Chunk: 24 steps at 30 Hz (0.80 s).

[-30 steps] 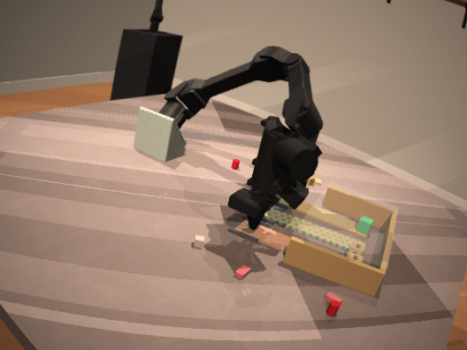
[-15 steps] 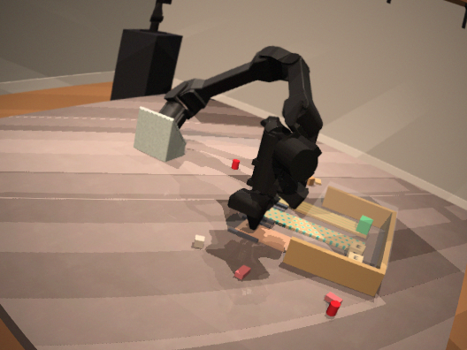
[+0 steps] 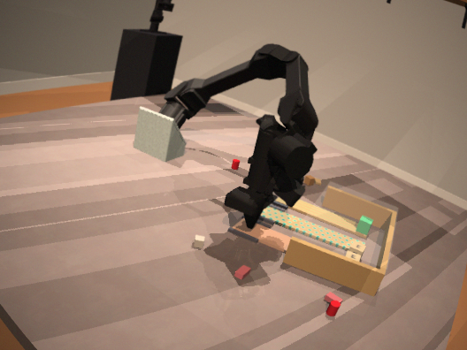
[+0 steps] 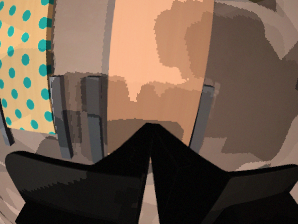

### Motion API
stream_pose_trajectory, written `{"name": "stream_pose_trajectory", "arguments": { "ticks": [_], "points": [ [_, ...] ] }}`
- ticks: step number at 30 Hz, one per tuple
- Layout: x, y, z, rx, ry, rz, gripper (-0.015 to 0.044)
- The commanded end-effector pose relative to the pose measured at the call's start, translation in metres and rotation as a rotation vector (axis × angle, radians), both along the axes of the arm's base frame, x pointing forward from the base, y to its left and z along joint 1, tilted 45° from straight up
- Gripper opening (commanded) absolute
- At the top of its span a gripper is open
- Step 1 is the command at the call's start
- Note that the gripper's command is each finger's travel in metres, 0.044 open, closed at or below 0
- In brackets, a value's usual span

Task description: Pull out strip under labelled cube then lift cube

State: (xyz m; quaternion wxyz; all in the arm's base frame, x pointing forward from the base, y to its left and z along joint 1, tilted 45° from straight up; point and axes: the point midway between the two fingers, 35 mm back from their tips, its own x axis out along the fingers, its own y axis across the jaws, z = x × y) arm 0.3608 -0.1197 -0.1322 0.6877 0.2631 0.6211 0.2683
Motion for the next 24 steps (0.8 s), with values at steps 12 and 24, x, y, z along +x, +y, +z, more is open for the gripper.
{"name": "stream_pose_trajectory", "arguments": {
  "ticks": [12, 24],
  "points": [
    [-0.027, 0.003, -0.006, 0.006, 0.015, 0.005, 0.0],
    [-0.046, 0.004, -0.008, 0.006, 0.015, 0.005, 0.0]
  ]
}}
